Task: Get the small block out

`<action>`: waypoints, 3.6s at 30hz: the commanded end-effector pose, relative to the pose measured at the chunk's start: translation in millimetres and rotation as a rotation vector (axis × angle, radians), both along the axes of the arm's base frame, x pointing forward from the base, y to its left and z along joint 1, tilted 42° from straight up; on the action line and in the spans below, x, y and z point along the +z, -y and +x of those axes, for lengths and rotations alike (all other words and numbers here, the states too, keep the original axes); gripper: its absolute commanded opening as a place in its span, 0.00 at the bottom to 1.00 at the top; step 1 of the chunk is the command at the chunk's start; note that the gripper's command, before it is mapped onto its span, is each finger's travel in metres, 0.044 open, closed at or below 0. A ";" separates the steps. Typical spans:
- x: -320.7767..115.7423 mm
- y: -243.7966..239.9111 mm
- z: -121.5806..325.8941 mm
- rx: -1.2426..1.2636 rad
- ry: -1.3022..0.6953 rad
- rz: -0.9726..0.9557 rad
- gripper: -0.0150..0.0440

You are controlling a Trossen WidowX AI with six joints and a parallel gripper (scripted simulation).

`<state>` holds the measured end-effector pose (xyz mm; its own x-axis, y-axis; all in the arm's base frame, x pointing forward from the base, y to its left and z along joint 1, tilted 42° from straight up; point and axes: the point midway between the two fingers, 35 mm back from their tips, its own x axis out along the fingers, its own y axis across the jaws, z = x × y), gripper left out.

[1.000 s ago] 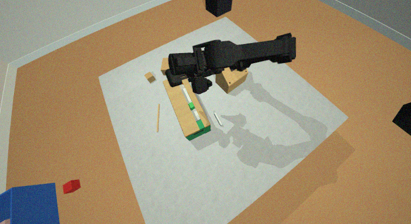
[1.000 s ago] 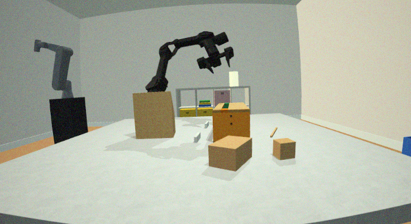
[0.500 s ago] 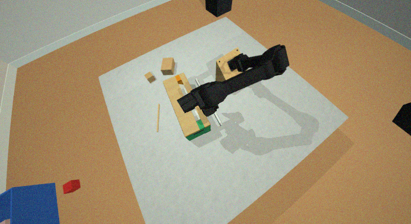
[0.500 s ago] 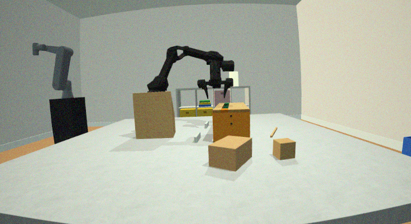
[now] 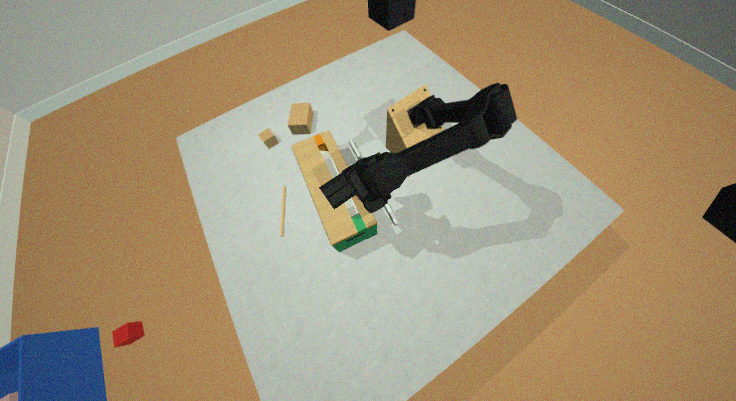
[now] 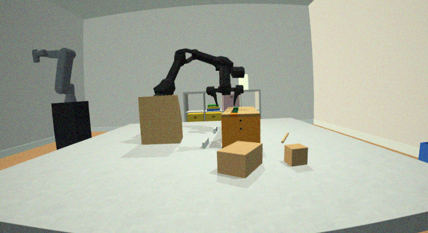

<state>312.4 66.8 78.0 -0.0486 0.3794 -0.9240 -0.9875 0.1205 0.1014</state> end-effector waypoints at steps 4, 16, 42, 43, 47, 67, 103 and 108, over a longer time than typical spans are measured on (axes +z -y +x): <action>-12.5 -9.2 -1.1 -0.002 -0.018 0.003 0.93; -25.9 -23.7 -0.3 -0.002 -0.018 0.004 0.93; -45.9 -34.4 0.2 0.001 -0.001 0.005 0.93; -48.3 -31.9 -0.4 0.001 -0.001 0.005 0.93; -60.4 -18.9 -3.8 0.001 -0.002 0.004 0.93; -112.0 38.7 -17.3 0.001 -0.003 0.000 0.93; -122.1 143.7 -30.5 -0.004 0.000 -0.006 0.93; -125.7 143.4 -29.7 -0.015 0.003 -0.005 0.93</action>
